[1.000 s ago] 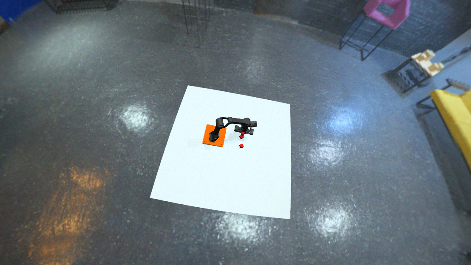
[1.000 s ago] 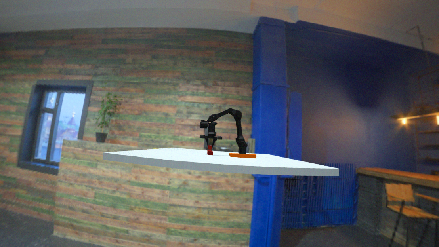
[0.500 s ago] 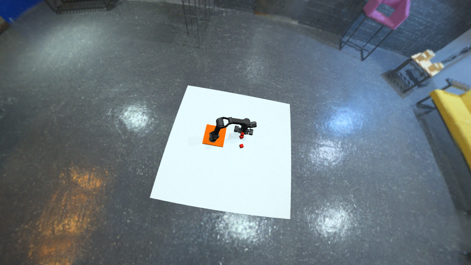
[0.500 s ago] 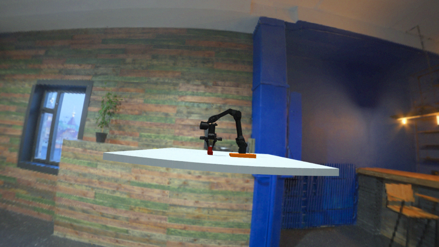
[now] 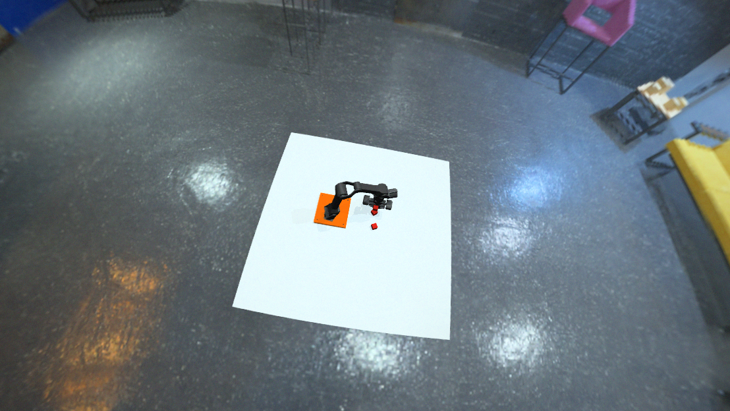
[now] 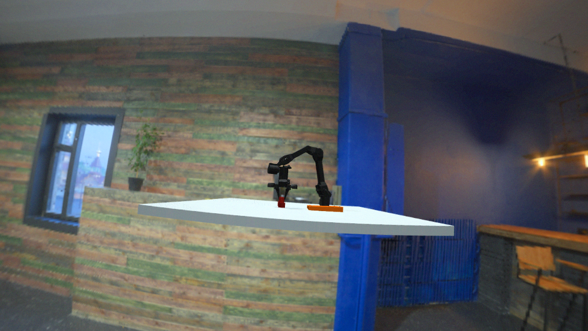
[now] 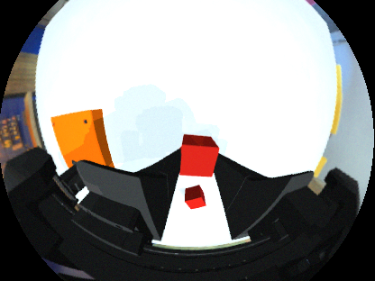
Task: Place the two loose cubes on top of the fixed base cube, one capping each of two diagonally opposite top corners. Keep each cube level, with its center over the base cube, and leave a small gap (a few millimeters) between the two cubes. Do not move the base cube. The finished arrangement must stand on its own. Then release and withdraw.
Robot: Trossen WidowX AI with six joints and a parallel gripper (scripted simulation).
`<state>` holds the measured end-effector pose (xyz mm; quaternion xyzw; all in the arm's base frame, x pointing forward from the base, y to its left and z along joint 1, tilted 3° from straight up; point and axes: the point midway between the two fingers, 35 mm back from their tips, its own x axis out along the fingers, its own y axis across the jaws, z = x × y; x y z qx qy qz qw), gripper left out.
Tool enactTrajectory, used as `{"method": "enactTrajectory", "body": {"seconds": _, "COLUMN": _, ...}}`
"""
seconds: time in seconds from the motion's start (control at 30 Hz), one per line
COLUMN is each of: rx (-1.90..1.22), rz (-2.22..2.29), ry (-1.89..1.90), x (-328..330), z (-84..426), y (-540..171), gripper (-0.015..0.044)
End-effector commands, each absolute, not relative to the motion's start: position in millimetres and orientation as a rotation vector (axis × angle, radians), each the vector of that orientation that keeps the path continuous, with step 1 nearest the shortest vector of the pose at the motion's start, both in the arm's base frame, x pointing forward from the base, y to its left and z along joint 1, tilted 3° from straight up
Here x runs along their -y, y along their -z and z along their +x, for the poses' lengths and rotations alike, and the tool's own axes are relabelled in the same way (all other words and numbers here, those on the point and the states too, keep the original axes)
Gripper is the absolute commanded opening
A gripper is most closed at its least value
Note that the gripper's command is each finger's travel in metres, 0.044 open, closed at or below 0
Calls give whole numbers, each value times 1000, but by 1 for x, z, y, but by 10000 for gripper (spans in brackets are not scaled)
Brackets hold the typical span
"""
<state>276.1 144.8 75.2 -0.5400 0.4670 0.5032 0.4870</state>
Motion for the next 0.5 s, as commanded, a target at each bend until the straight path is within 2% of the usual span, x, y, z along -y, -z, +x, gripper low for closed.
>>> {"method": "enactTrajectory", "body": {"seconds": 0.0, "rx": -1138, "rz": -1318, "ry": -1220, "x": -144, "z": 276, "y": -75, "gripper": 105}}
{"method": "enactTrajectory", "body": {"seconds": 0.03, "rx": -1138, "rz": -1318, "ry": -1220, "x": -144, "z": 276, "y": -75, "gripper": 105}}
{"method": "enactTrajectory", "body": {"seconds": 0.17, "rx": -1138, "rz": -1318, "ry": -1220, "x": -144, "z": 276, "y": -75, "gripper": 205}}
{"method": "enactTrajectory", "body": {"seconds": 0.47, "rx": -1136, "rz": -1313, "ry": -1224, "x": -145, "z": 276, "y": -84, "gripper": 205}}
